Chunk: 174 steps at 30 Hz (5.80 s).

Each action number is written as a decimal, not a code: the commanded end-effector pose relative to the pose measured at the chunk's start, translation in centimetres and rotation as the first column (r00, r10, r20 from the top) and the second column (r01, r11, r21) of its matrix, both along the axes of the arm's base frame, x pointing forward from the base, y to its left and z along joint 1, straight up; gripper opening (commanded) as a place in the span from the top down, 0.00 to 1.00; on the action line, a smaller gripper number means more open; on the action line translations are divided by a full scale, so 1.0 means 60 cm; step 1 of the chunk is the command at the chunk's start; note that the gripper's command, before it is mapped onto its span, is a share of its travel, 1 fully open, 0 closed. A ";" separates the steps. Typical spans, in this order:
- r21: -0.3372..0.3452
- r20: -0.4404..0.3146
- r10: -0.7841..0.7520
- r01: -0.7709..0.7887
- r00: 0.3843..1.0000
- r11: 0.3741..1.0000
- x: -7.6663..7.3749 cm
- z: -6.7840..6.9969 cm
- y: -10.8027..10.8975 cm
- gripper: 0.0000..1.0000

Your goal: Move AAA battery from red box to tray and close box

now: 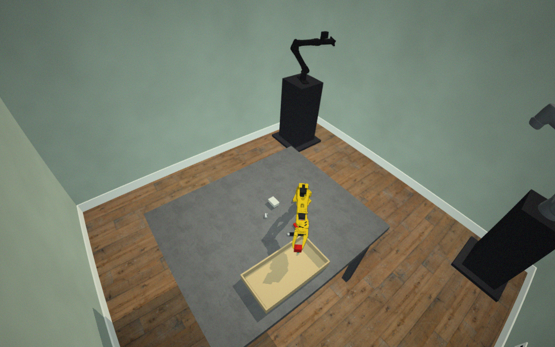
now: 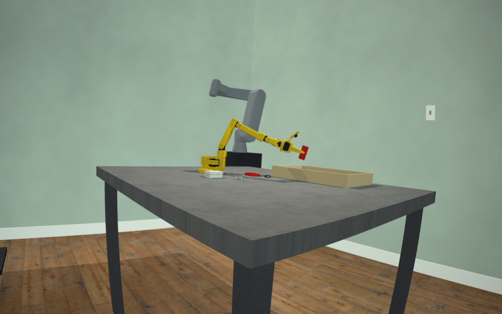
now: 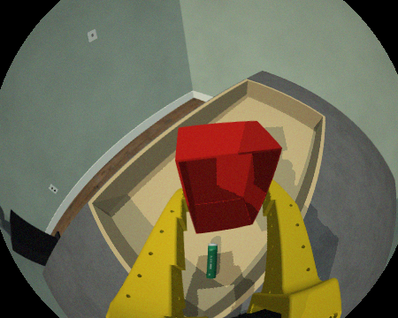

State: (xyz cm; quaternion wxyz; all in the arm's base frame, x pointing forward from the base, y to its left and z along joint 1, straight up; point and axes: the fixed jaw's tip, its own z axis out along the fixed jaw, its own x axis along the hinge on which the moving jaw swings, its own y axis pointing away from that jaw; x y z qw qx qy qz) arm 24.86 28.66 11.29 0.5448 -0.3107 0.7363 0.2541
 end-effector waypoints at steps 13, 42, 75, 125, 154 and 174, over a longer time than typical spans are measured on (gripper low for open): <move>0.091 0.058 0.005 -0.011 0.998 0.996 -0.008 0.096 0.002 0.79; 0.100 0.048 0.010 -0.015 0.999 0.995 -0.023 0.141 -0.007 0.79; 0.102 0.046 0.012 -0.016 0.999 0.995 -0.028 0.154 -0.011 0.79; -0.183 -0.206 -0.012 -0.027 0.978 0.983 -0.051 0.058 -0.038 0.79; -0.524 -0.496 -0.156 -0.152 0.854 0.838 -0.118 -0.037 -0.116 0.79; -0.664 -0.608 -0.288 -0.275 0.740 0.696 -0.170 -0.064 -0.176 0.79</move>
